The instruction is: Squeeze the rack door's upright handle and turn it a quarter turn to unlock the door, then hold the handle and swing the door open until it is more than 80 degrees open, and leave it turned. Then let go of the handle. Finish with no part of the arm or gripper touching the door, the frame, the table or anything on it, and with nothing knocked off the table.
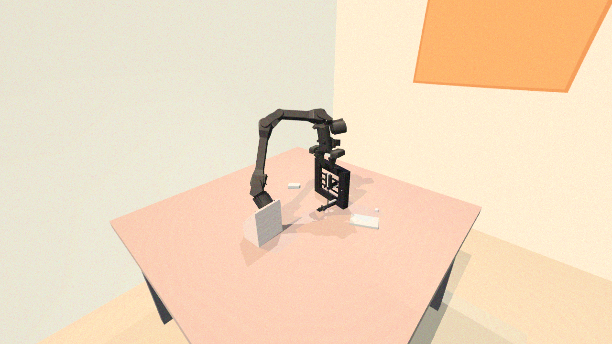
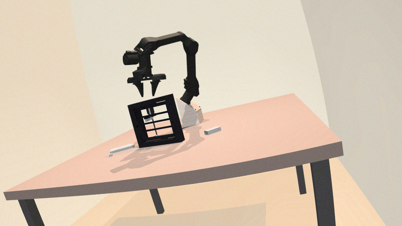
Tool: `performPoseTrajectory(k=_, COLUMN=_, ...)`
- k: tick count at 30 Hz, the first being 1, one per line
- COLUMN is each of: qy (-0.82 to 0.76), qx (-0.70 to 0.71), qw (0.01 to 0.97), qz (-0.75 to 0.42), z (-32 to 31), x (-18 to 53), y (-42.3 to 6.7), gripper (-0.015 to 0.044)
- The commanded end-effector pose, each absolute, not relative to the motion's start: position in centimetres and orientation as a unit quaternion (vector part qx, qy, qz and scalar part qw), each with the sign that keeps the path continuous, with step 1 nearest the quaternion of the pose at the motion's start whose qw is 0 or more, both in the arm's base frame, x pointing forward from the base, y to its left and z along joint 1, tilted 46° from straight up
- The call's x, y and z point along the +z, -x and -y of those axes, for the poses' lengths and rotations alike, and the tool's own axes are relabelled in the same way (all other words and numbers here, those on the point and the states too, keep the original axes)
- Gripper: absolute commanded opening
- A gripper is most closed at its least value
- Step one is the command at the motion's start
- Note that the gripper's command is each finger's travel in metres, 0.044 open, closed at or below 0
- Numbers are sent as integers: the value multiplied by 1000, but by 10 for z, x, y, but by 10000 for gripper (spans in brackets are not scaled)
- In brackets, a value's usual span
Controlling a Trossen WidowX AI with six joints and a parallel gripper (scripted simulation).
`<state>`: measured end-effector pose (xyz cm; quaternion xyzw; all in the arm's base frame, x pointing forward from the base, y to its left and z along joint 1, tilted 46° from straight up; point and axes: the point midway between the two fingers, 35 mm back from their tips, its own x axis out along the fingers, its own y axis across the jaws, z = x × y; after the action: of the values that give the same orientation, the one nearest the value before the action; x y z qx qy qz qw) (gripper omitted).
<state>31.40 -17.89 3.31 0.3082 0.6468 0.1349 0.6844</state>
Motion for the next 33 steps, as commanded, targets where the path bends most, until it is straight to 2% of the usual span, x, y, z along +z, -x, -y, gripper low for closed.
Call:
performPoseTrajectory(k=1, qy=-343, qx=148, qw=663, qz=-648, z=184, x=26, y=-308, gripper=280)
performPoseTrajectory(k=7, qy=-386, qx=161, qw=637, qz=-647, z=189, x=20, y=-300, gripper=280)
performPoseTrajectory(k=33, qy=-386, qx=161, qw=638, qz=-647, z=164, x=-6, y=-307, gripper=280)
